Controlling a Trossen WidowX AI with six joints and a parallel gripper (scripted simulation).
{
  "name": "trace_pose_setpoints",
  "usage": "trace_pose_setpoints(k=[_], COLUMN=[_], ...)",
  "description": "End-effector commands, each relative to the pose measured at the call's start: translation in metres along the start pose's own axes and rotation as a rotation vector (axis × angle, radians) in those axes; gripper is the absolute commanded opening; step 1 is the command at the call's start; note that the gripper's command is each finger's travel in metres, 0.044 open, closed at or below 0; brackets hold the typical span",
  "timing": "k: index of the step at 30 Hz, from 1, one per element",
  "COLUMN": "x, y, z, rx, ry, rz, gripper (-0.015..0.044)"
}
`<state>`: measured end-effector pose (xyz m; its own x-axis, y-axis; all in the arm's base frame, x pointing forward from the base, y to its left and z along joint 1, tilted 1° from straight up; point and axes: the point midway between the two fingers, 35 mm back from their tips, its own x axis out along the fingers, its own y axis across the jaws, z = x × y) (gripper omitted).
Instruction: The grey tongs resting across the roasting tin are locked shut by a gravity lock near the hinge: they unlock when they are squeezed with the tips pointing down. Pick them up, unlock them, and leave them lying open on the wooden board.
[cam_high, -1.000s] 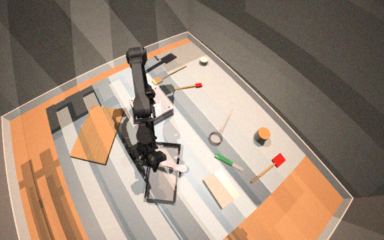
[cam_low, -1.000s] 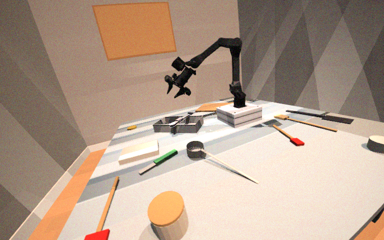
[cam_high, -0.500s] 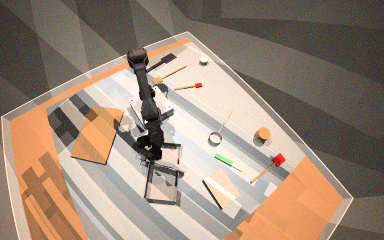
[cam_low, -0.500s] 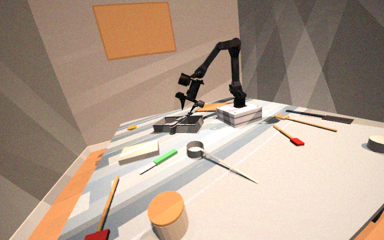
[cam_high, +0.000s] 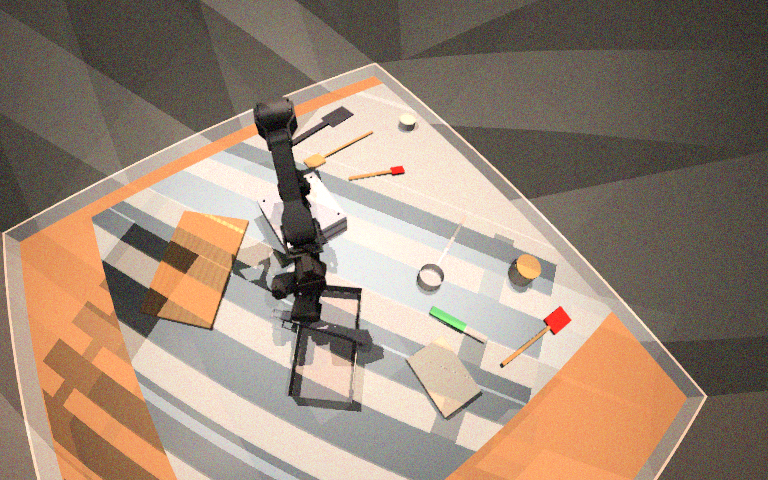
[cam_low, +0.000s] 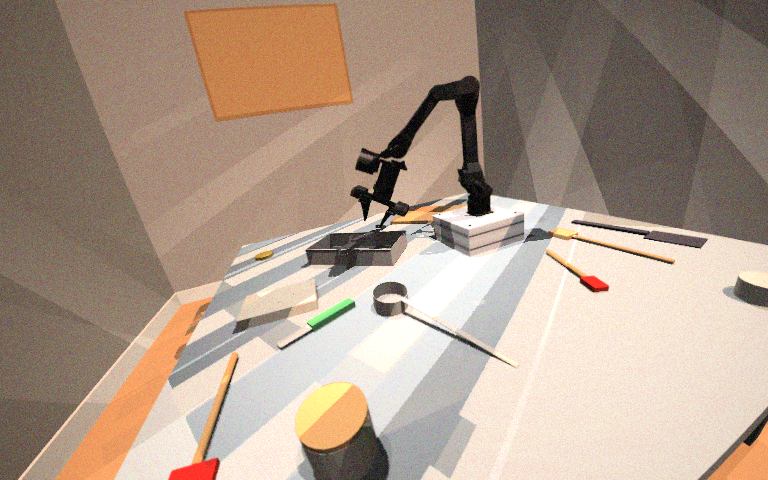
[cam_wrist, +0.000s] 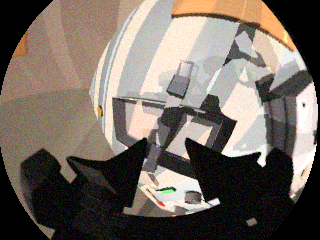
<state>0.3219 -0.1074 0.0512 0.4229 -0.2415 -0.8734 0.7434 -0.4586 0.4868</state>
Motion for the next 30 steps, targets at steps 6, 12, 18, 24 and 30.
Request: trace_pose_setpoints(k=[6,12,18,24,30], x=[0.012,0.022,0.031,0.041,0.051], y=[0.002,0.003,0.004,0.004,0.004], z=[-0.001,-0.002,-0.002,-0.002,-0.002], rx=[-0.003,-0.003,-0.003,-0.003,-0.003], ry=[0.003,0.003,0.003,0.003,0.003], rz=[0.000,0.000,0.000,0.001,0.001], gripper=[0.0260,0.0260,0.0260,0.0260,0.0260])
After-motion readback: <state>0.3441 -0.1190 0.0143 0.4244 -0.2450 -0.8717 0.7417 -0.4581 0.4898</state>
